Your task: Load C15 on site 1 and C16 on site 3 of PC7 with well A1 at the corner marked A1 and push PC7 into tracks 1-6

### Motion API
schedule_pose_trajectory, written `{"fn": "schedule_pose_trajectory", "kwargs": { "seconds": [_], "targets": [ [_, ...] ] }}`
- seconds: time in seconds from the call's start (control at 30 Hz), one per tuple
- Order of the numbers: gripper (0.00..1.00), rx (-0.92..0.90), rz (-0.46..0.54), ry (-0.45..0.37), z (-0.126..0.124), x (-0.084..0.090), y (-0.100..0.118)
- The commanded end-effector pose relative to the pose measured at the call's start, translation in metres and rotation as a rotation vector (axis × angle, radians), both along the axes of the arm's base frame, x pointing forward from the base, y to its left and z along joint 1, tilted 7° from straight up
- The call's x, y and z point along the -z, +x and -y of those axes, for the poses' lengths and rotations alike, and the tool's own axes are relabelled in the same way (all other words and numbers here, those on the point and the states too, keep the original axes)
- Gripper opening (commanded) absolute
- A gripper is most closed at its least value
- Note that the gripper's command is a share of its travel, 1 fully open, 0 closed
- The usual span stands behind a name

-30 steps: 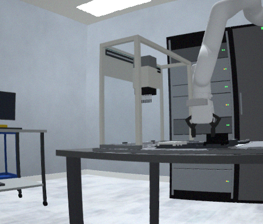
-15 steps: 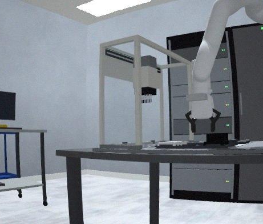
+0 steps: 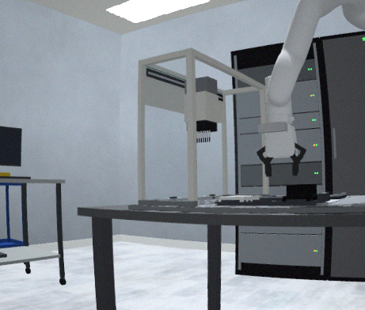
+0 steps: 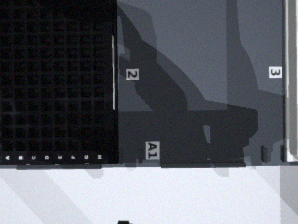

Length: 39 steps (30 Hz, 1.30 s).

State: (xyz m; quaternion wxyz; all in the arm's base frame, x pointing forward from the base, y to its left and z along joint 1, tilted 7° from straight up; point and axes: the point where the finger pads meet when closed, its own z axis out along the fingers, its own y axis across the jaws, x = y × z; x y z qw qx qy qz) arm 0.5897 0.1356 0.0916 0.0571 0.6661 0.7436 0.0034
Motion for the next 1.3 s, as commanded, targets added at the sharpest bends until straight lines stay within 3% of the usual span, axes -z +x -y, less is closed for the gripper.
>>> {"fn": "schedule_pose_trajectory", "kwargs": {
  "seconds": [0.0,0.67,1.0,1.27],
  "targets": [
    [1.00,0.000,0.002,0.001,-0.001,-0.007,0.000],
    [1.00,0.000,0.002,0.001,-0.003,-0.037,-0.002],
    [1.00,0.000,0.002,0.001,-0.003,-0.037,-0.002],
    [1.00,0.000,0.002,0.001,-0.043,-0.034,-0.007]
  ]
}}
